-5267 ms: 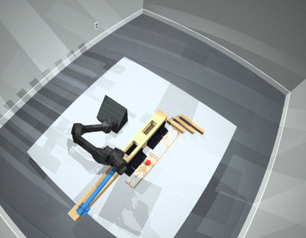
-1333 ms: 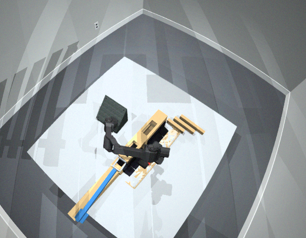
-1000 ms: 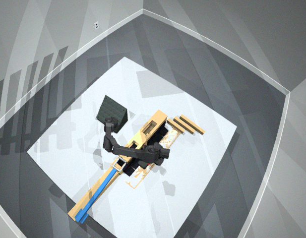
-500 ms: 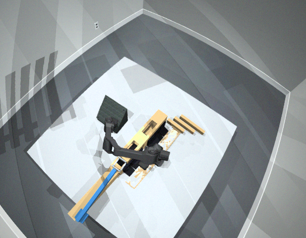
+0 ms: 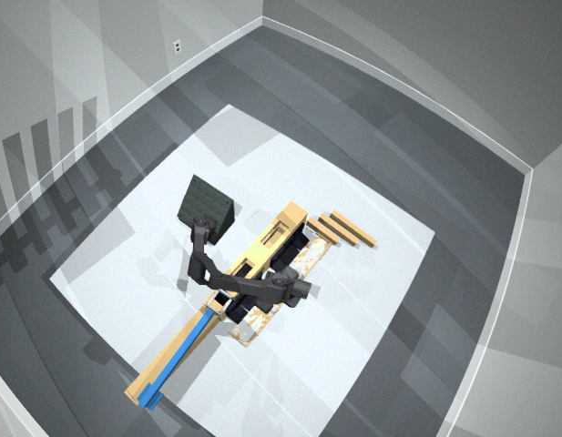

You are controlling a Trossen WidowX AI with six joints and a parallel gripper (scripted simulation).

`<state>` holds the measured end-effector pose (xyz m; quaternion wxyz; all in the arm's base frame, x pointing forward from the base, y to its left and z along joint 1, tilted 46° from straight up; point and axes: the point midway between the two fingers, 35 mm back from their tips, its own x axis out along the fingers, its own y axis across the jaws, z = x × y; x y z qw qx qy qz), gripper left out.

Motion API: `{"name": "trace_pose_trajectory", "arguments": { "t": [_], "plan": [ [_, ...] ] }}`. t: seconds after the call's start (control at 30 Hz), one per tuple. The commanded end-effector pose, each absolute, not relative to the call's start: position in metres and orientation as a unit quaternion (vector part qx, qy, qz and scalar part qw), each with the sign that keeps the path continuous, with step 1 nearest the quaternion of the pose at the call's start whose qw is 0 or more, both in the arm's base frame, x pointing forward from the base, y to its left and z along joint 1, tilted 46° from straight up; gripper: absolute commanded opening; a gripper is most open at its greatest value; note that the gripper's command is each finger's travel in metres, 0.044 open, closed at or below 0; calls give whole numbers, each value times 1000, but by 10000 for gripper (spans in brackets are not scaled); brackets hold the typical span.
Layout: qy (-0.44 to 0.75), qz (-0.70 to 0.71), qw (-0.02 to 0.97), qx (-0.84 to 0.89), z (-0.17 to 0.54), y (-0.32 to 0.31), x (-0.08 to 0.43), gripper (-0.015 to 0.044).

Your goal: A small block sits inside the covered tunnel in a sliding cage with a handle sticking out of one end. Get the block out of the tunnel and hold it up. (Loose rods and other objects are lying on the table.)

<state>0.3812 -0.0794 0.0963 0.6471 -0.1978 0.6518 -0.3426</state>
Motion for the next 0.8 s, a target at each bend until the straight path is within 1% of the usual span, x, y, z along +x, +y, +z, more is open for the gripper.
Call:
{"name": "trace_pose_trajectory", "arguments": {
  "t": [0.0, 0.77],
  "plan": [
    [651, -343, 647, -201, 93, -84, 381, 440],
    [651, -344, 646, -202, 67, -111, 377, 440]
  ]
}}
